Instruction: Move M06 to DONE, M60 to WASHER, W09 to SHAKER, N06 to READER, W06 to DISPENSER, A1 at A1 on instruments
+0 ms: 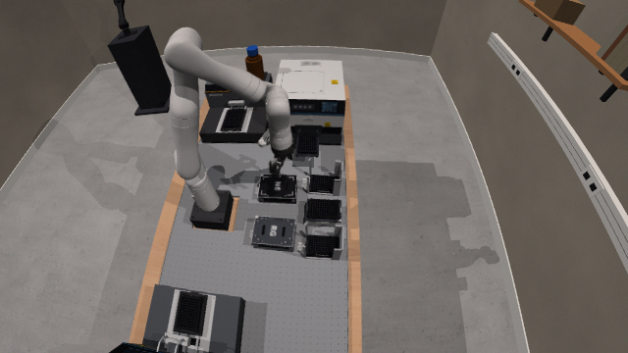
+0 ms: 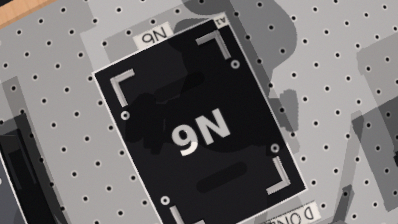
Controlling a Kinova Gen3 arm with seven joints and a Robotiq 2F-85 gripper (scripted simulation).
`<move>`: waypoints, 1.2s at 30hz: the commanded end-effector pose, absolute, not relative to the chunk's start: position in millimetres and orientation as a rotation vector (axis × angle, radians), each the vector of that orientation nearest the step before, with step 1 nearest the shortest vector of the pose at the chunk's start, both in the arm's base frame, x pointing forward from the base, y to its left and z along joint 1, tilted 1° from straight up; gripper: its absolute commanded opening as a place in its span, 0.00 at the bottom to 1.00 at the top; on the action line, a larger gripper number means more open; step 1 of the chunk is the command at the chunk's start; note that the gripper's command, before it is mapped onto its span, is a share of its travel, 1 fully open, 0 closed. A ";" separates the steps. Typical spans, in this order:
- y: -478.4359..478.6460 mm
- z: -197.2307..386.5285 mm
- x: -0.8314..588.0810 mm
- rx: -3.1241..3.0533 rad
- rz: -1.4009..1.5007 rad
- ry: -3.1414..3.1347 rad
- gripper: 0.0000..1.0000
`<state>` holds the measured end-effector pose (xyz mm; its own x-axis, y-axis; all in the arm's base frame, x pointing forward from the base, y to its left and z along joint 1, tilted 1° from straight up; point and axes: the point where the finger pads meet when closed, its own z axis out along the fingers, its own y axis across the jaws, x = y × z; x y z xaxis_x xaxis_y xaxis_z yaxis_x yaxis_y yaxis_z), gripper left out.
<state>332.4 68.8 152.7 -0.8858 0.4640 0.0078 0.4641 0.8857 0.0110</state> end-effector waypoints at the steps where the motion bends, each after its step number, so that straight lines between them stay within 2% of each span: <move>1: 74.6 153.1 335.2 -0.814 -0.015 -3.031 1.00; 6: 90.0 153.2 341.4 -1.089 -0.015 -2.942 1.00; 17: 113.7 153.5 350.8 -1.089 -0.015 -2.942 1.00; 23: 132.2 153.6 358.2 -1.410 -0.014 -2.801 1.00; 36: 162.0 154.0 370.1 -1.520 -0.014 -2.742 1.00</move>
<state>366.9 155.3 153.4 -0.5889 0.8082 0.0101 0.8082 0.5888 0.0050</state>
